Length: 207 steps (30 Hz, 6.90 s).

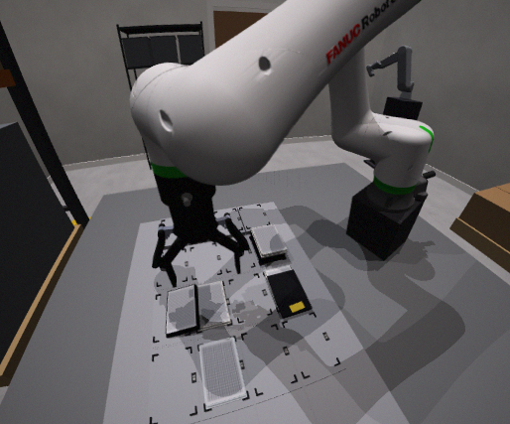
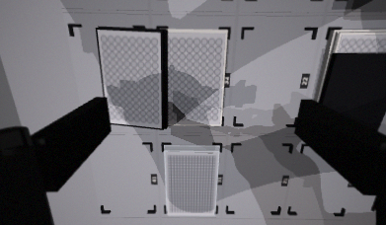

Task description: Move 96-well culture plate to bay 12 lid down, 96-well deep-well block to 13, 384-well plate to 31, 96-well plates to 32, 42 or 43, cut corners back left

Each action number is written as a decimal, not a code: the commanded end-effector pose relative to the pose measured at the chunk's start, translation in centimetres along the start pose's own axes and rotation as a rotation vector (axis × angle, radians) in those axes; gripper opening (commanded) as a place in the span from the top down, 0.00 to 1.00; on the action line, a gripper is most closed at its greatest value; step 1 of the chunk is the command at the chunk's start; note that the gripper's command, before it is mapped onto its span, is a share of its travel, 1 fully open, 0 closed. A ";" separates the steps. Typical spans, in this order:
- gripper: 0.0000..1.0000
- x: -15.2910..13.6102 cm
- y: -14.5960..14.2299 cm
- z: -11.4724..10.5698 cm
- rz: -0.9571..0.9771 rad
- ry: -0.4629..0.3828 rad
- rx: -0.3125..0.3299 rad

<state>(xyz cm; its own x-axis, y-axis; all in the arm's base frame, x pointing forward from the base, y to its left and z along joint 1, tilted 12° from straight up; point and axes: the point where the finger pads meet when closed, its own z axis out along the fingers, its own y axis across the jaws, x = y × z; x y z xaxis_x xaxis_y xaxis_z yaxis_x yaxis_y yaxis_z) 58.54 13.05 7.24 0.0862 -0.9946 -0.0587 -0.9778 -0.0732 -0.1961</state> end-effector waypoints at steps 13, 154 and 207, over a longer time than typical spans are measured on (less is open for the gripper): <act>0.00 4.2 -0.1 -0.1 0.000 -0.001 0.002; 0.00 20.6 -10.8 -0.1 0.000 0.000 0.002; 0.00 4.2 -10.8 -0.1 0.000 -0.001 0.002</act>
<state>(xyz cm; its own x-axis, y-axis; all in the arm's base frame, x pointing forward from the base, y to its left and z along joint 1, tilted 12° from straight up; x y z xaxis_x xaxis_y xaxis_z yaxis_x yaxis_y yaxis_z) 69.46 8.59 9.03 0.0871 -0.9944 -0.0598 -0.9779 -0.0738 -0.1958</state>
